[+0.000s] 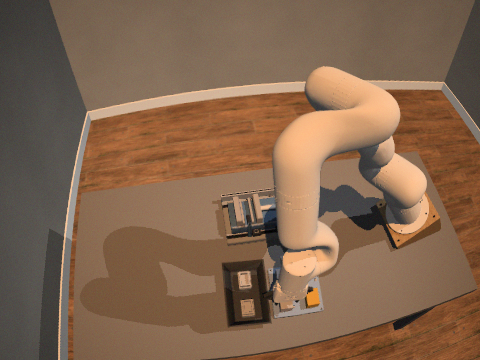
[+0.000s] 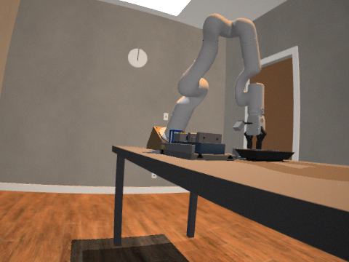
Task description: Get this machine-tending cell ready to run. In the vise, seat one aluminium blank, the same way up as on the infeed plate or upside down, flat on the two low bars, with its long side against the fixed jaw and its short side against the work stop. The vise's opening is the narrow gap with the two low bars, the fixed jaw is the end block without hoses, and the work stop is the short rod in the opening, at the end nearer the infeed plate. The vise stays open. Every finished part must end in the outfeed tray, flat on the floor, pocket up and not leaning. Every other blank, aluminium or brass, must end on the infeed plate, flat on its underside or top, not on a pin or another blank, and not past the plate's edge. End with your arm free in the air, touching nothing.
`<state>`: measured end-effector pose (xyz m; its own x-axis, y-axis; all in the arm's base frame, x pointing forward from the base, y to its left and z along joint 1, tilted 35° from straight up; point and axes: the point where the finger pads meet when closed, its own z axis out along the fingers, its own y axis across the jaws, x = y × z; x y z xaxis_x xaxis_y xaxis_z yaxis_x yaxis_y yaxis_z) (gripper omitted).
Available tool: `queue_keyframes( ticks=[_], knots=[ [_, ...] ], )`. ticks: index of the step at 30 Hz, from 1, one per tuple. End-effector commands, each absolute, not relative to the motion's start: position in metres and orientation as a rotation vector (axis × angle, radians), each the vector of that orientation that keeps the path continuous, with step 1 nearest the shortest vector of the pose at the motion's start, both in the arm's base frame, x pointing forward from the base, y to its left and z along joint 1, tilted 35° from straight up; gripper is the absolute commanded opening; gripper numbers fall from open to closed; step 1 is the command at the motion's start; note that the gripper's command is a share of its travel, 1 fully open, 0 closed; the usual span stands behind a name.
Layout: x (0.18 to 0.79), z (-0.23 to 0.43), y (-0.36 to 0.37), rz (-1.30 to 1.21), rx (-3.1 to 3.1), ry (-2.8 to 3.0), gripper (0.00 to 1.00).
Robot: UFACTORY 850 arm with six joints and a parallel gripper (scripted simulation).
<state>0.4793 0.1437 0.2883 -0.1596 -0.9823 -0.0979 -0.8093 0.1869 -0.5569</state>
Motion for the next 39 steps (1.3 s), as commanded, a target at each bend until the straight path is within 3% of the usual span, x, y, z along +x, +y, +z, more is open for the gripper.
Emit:
queue_keyframes(
  ticks=[1,39],
  knots=[
    [0.48,0.288,0.144,-0.531,-1.676,2.031,0.69],
    [0.488,0.277,0.144,-0.531,-1.676,2.031,0.69]
  ],
)
